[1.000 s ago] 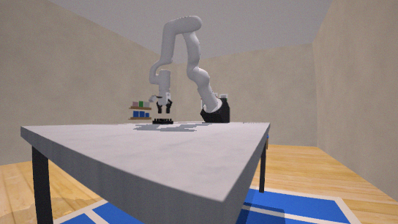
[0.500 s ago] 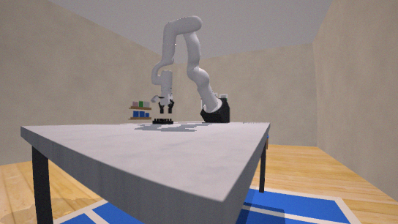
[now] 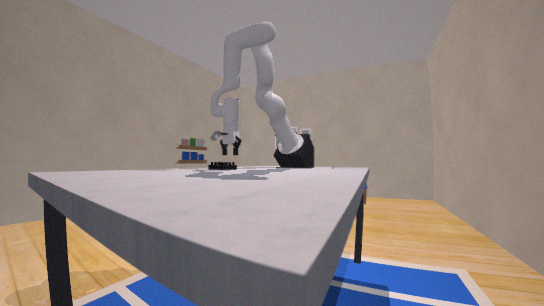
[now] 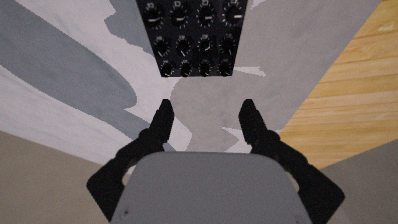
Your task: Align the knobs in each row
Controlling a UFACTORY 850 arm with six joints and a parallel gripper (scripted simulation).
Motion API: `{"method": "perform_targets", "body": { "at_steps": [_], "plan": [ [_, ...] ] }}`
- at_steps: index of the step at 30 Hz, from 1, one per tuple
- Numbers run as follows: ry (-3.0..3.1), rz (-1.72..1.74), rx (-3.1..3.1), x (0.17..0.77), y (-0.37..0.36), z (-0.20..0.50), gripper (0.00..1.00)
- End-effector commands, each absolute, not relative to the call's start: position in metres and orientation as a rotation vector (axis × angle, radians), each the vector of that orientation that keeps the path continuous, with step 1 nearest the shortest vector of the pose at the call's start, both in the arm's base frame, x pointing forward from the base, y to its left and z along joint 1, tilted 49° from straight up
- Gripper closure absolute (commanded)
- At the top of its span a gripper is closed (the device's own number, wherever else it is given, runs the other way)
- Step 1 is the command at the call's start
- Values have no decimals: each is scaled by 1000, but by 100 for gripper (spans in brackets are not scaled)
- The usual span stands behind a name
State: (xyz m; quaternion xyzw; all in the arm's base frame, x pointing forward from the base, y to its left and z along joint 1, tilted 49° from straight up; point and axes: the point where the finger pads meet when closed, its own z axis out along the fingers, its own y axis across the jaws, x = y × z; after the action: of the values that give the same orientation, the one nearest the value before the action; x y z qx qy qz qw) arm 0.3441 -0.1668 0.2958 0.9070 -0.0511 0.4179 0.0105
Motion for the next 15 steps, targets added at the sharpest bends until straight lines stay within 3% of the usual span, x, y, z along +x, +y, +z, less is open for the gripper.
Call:
{"method": "perform_targets", "body": {
  "at_steps": [1,15],
  "plan": [
    [-159,1306,2829,341,-167,293,0],
    [-159,1306,2829,341,-167,292,0]
  ]
}}
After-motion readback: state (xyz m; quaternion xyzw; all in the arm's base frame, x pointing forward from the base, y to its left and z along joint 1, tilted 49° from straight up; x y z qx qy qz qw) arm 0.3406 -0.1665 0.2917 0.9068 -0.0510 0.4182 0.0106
